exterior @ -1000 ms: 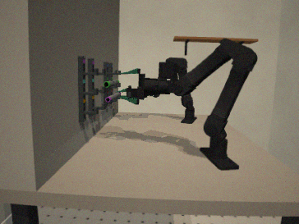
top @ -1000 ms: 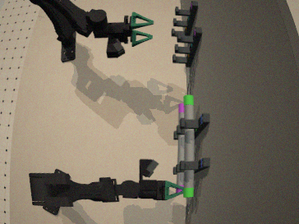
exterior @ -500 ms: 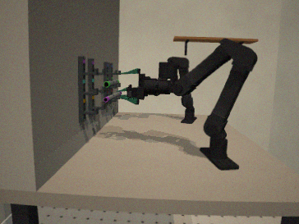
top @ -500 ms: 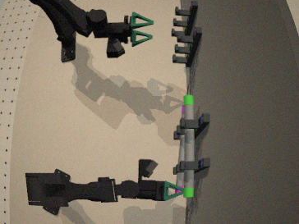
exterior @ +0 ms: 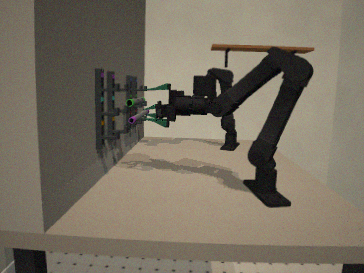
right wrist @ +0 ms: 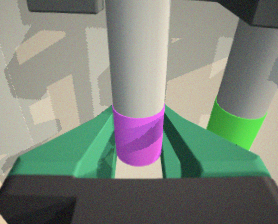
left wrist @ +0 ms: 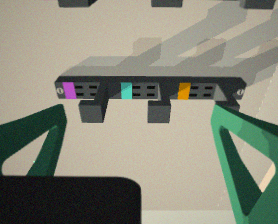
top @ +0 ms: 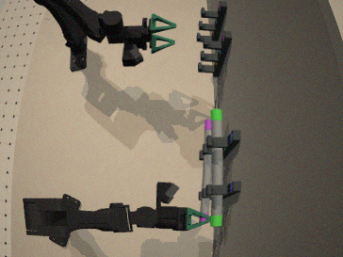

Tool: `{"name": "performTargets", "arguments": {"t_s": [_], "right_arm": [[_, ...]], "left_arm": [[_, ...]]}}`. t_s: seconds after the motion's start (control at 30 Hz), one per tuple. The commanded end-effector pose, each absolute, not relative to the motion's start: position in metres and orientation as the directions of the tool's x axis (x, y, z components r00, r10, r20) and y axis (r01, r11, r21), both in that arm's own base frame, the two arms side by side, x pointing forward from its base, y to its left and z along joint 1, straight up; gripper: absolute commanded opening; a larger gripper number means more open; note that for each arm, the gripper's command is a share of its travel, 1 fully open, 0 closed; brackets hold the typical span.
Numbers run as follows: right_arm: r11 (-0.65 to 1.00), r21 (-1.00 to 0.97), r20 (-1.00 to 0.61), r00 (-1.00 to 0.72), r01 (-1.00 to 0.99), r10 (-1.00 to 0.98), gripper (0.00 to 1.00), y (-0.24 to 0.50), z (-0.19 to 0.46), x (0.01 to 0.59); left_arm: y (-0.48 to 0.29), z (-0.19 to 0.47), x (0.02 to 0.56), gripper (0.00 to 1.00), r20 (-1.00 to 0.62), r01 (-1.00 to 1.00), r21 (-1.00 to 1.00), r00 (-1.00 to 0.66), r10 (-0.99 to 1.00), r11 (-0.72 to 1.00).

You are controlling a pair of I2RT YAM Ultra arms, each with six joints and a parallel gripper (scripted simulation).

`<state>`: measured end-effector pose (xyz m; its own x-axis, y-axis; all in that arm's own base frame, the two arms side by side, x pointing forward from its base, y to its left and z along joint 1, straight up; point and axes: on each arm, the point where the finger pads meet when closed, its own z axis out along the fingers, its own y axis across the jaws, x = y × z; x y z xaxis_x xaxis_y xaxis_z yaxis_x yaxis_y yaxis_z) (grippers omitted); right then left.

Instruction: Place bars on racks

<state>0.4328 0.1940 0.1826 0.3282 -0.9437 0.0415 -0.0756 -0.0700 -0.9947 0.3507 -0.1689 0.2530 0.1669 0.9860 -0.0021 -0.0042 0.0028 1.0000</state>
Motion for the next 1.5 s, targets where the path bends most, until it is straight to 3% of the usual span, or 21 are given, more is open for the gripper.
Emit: {"name": "performTargets", "arguments": {"t_s": [0.0, 1.47], "right_arm": [[-0.003, -1.000, 0.004, 0.332, 0.005, -0.943, 0.00, 0.1967, 0.2264, 0.4388], [-0.004, -1.000, 0.005, 0.332, 0.003, -0.943, 0.00, 0.2056, 0.2325, 0.4441]], "left_arm": [[-0.1708, 0.2486, 0.3491, 1.00, 0.000, 0.000, 1.000, 0.170, 0.985, 0.000], [-0.1708, 0.2486, 0.3491, 1.00, 0.000, 0.000, 1.000, 0.170, 0.985, 0.000]]}}
